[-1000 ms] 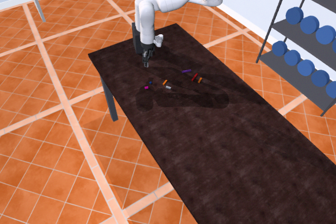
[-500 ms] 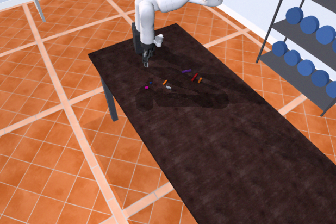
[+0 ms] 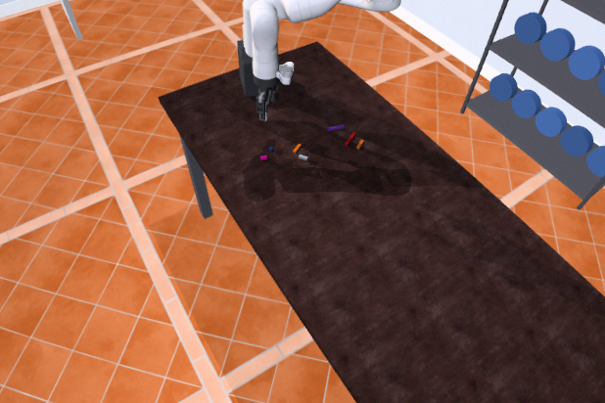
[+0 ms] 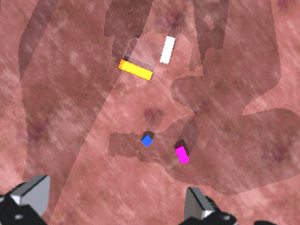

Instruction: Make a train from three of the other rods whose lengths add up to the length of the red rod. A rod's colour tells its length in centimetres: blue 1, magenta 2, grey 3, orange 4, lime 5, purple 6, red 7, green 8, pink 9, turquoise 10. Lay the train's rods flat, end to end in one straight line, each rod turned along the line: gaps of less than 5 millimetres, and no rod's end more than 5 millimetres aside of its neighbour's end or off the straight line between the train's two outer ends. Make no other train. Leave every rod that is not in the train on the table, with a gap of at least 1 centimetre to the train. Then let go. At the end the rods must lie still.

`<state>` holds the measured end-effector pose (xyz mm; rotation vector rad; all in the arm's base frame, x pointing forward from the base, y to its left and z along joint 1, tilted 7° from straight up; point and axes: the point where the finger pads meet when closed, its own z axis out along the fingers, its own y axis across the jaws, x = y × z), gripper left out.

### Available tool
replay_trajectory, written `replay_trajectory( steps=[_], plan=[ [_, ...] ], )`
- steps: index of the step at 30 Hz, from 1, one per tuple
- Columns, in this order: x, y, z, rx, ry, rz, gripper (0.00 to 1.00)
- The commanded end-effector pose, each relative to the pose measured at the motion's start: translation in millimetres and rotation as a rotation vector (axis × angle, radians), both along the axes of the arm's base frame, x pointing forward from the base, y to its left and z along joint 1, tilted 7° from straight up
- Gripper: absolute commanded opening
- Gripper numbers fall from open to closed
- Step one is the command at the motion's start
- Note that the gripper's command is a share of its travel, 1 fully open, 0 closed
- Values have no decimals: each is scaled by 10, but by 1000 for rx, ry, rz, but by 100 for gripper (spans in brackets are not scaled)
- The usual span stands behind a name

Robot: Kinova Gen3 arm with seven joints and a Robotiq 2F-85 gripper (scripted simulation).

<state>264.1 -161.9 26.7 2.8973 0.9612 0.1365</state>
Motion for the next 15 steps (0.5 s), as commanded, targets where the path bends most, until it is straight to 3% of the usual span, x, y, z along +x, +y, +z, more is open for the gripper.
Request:
replay_trajectory(
  steps=[1,7,15],
  plan=[
    [-14,22,13,2,1,7,100],
    [72,41,-4,-4,6,46,100],
    [741,439,-195,-51,19,308,100]
  ],
)
